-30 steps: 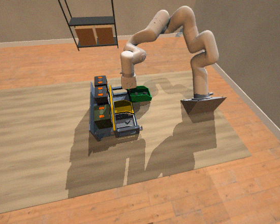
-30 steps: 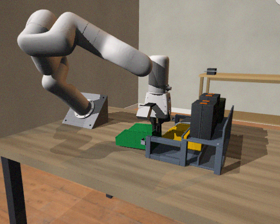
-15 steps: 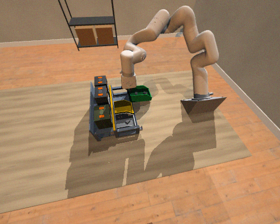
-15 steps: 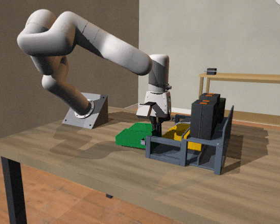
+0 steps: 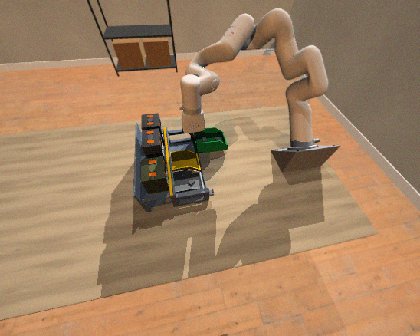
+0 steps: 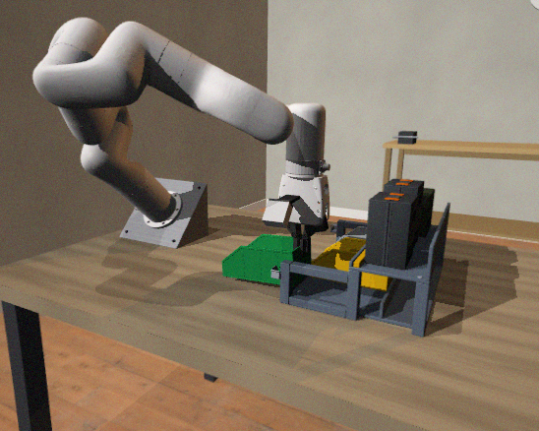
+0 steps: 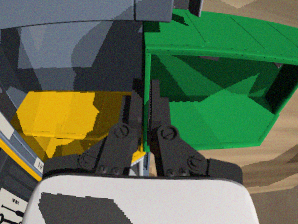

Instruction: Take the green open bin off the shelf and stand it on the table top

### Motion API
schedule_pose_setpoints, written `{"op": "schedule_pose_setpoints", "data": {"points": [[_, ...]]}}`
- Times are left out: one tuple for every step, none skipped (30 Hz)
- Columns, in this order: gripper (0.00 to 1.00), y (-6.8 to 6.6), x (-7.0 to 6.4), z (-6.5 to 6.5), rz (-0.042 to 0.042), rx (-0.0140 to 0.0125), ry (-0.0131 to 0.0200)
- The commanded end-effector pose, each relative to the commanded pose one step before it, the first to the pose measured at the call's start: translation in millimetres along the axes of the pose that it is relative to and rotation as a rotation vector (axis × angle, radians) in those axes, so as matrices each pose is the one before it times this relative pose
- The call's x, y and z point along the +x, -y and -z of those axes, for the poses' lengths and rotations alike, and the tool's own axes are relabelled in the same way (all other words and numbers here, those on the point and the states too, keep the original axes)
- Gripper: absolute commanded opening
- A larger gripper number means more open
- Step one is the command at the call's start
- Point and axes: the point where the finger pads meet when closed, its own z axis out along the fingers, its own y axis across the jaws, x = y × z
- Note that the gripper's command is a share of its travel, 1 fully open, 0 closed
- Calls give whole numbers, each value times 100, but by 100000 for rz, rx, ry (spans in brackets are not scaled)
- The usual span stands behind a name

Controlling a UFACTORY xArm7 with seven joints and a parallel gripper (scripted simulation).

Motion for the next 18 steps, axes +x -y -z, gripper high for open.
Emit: {"op": "schedule_pose_setpoints", "data": {"points": [[0,141,-82,176,45,521,163],[0,0,0,0,0,0,0],[0,0,0,0,0,0,0],[0,0,0,0,0,0,0],[0,0,0,0,0,0,0],[0,0,0,0,0,0,0],[0,0,0,0,0,0,0],[0,0,0,0,0,0,0],[0,0,0,0,0,0,0],[0,0,0,0,0,0,0],[0,0,0,0,0,0,0],[0,0,0,0,0,0,0],[0,0,0,0,0,0,0],[0,-199,-1,2,1,3,1],[0,-200,1,0,-1,-1,0],[0,-200,1,0,-1,-1,0],[0,-200,1,0,-1,-1,0],[0,-200,1,0,-1,-1,0]]}}
